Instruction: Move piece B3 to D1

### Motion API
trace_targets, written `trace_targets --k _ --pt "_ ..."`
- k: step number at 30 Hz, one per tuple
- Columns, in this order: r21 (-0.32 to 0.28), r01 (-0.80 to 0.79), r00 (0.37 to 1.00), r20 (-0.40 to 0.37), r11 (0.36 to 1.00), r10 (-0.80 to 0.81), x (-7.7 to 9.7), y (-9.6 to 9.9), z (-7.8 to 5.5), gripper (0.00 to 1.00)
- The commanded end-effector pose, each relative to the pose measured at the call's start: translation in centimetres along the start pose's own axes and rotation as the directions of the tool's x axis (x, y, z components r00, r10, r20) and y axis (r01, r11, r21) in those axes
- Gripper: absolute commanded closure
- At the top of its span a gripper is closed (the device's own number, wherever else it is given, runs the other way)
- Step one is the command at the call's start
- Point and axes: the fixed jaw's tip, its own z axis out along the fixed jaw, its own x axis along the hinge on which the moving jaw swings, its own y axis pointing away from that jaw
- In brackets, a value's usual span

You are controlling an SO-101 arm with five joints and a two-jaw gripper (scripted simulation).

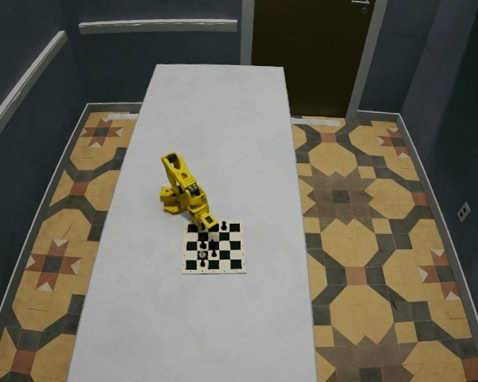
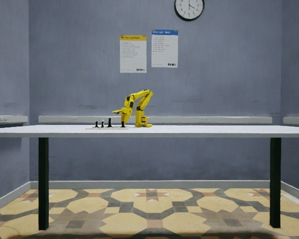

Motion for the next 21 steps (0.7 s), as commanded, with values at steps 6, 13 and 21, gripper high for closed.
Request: trace_targets --k 6,13,21 --pt "-0.002 -0.009 1.0 -0.013 1.0 0.009 0.42 0.05 0.26 0.91" --pt "-0.001 -0.011 1.0 -0.013 1.0 0.011 0.45 0.02 0.27 0.91" --pt "0.002 -0.02 1.0 -0.013 1.0 0.02 0.33 -0.12 0.18 0.91"
